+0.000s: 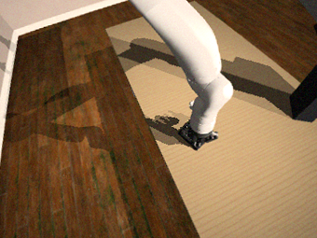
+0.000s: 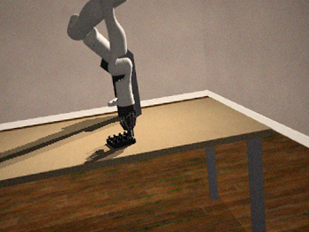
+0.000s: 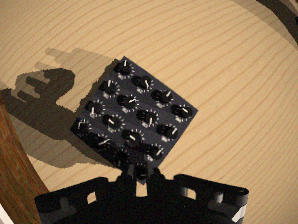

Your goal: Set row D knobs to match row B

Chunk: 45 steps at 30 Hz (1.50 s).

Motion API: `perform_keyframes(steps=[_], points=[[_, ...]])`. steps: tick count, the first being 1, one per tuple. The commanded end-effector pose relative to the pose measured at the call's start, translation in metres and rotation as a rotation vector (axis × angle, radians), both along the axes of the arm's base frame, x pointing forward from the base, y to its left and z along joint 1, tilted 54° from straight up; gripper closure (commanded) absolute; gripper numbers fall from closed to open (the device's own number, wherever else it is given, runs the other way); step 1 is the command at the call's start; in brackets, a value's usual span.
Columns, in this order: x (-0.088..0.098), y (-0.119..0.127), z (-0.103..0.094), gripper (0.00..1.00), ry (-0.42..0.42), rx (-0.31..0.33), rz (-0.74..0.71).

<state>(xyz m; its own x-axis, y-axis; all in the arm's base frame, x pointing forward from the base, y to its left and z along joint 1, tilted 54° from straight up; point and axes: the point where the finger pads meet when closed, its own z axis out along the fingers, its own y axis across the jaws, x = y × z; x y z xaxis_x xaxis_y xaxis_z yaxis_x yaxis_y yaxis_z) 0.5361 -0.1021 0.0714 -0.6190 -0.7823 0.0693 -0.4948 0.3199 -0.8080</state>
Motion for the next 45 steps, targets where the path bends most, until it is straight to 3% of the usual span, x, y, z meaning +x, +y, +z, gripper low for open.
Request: perform_keyframes(steps=[1, 17, 19, 34, 45], points=[[0.0, 0.0009, -0.0003, 0.92, 0.015, -0.022, 0.018], [0.0, 0.0009, -0.0003, 0.92, 0.229, -0.266, 0.252], [0.0, 0.0009, -0.0003, 0.92, 0.229, -0.266, 0.252], [0.0, 0.0009, -0.0003, 0.92, 0.394, -0.455, 0.432], [0.0, 0.0009, -0.0003, 0.92, 0.452, -0.52, 0.494]])
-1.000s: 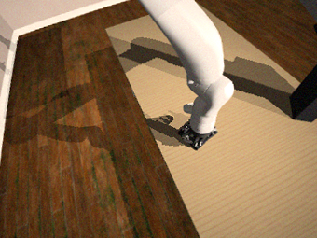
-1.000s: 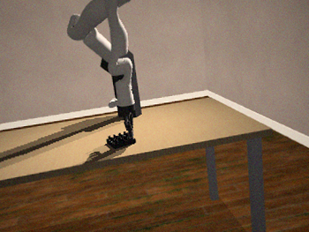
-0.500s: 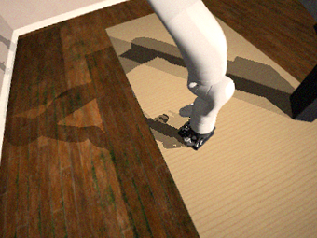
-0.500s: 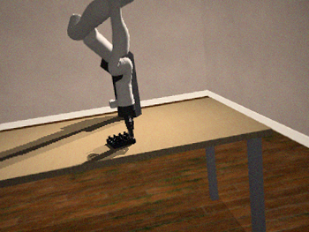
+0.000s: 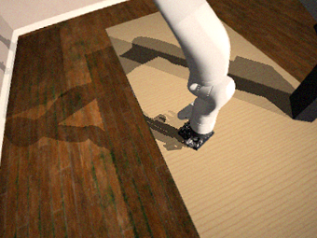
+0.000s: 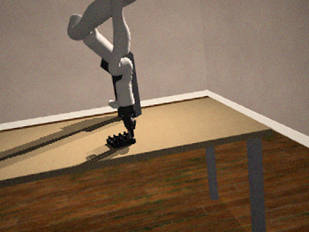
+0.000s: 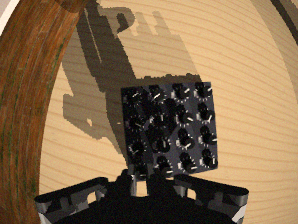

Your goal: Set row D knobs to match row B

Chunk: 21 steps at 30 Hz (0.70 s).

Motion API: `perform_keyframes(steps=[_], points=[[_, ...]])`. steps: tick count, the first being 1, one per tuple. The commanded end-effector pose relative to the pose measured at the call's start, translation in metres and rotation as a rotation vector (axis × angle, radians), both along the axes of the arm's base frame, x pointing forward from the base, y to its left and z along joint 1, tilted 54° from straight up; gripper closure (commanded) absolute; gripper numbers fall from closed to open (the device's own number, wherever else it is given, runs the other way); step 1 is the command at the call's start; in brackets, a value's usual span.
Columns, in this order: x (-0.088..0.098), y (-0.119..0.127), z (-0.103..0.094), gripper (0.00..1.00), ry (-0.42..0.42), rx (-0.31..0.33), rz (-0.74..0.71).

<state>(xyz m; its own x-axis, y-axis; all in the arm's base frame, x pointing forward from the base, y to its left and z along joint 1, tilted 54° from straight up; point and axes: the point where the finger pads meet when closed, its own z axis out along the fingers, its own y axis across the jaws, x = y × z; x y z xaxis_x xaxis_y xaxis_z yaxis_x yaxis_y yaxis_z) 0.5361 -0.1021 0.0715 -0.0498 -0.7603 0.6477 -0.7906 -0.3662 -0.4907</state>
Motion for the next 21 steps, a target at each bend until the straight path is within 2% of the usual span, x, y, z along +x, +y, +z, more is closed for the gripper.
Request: perform_keyframes(steps=[1, 21], points=[[-0.0001, 0.0009, -0.0004, 0.92, 0.01, -0.012, 0.012], [-0.0001, 0.0009, -0.0004, 0.92, 0.036, -0.042, 0.04]])
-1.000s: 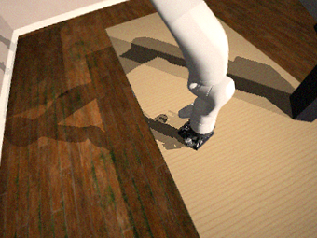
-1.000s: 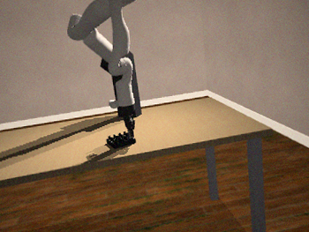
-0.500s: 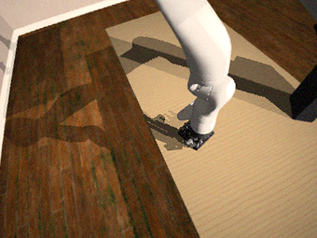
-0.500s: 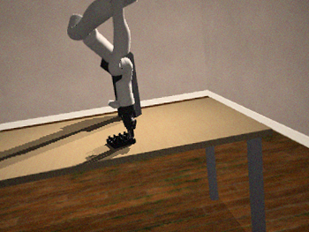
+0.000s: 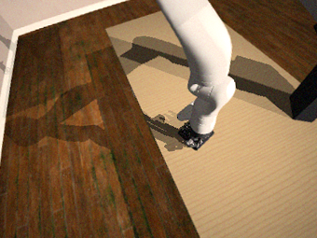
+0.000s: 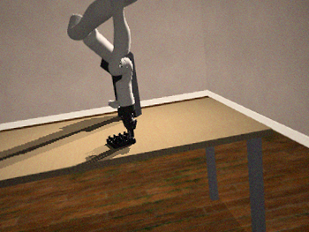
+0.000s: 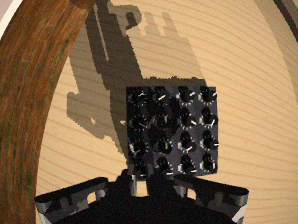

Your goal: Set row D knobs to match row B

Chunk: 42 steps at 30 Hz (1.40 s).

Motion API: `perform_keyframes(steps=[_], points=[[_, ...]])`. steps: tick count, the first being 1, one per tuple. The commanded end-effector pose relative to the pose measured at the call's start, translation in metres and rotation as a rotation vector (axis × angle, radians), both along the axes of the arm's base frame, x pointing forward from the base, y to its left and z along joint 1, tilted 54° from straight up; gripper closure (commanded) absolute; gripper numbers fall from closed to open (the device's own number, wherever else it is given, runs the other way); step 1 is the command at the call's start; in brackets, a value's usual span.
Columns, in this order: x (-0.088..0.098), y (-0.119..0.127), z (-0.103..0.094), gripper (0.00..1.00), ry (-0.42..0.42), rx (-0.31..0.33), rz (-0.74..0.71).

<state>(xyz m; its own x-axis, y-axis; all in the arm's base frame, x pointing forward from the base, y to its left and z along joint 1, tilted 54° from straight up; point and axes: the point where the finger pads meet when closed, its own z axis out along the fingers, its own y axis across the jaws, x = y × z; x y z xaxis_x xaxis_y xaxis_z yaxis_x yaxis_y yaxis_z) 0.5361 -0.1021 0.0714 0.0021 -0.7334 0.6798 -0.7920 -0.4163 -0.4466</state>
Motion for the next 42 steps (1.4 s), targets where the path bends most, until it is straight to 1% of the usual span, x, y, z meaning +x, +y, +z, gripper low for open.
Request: perform_keyframes(steps=[1, 10, 11, 33, 38, 42], points=[[-0.0001, 0.0009, -0.0003, 0.92, 0.001, 0.0, 0.002], [-0.0001, 0.0009, -0.0003, 0.92, 0.001, 0.0, 0.002], [-0.0001, 0.0009, -0.0003, 0.81, 0.001, 0.0, 0.002], [-0.0005, 0.0012, 0.0001, 0.81, 0.001, 0.0, 0.002], [-0.0026, 0.0031, 0.0021, 0.81, 0.001, 0.0, 0.002], [-0.0084, 0.0082, 0.0076, 0.81, 0.001, 0.0, 0.002]])
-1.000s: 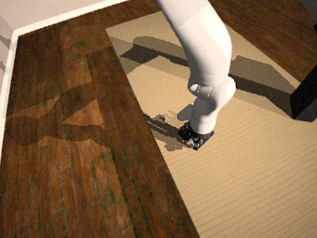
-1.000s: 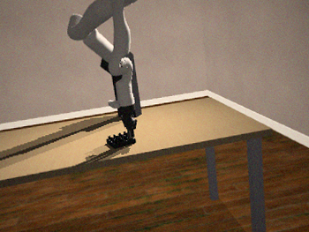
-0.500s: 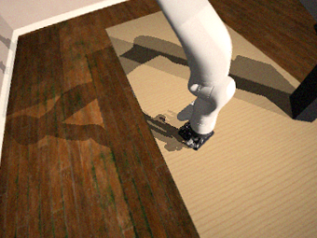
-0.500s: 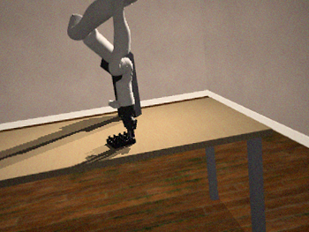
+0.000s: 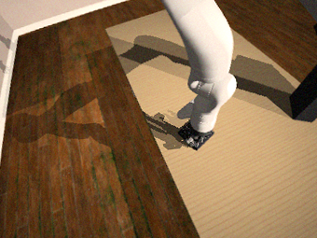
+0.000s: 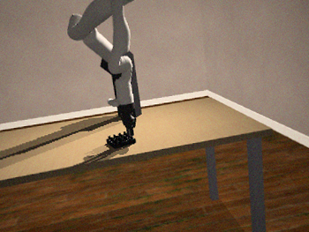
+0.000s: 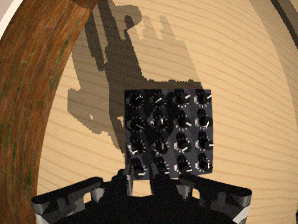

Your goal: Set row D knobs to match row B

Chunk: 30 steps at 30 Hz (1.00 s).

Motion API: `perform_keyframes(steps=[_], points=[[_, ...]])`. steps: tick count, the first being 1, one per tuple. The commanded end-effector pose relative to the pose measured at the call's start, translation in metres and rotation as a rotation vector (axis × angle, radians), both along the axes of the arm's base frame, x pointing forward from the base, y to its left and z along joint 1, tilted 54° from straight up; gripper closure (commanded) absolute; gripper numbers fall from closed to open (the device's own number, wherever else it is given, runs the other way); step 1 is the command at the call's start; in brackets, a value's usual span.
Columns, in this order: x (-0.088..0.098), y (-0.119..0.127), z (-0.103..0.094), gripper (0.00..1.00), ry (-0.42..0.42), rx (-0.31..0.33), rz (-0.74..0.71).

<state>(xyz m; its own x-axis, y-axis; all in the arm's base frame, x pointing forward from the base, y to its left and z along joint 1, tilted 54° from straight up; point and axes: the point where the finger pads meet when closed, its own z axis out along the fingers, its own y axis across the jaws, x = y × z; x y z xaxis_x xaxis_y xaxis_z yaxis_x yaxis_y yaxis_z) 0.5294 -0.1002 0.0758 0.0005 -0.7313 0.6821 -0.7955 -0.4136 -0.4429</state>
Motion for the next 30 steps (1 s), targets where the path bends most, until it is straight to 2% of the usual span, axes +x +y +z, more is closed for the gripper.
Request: perform_keyframes(steps=[1, 10, 25, 26, 30], points=[[-0.003, 0.008, 0.005, 0.81, -0.002, 0.003, 0.007], [-0.016, 0.019, 0.017, 0.81, -0.002, 0.003, 0.007], [-0.017, 0.019, 0.017, 0.81, -0.002, 0.003, 0.007], [-0.017, 0.019, 0.017, 0.0, -0.002, 0.003, 0.007], [-0.017, 0.02, 0.018, 0.0, -0.002, 0.003, 0.007]])
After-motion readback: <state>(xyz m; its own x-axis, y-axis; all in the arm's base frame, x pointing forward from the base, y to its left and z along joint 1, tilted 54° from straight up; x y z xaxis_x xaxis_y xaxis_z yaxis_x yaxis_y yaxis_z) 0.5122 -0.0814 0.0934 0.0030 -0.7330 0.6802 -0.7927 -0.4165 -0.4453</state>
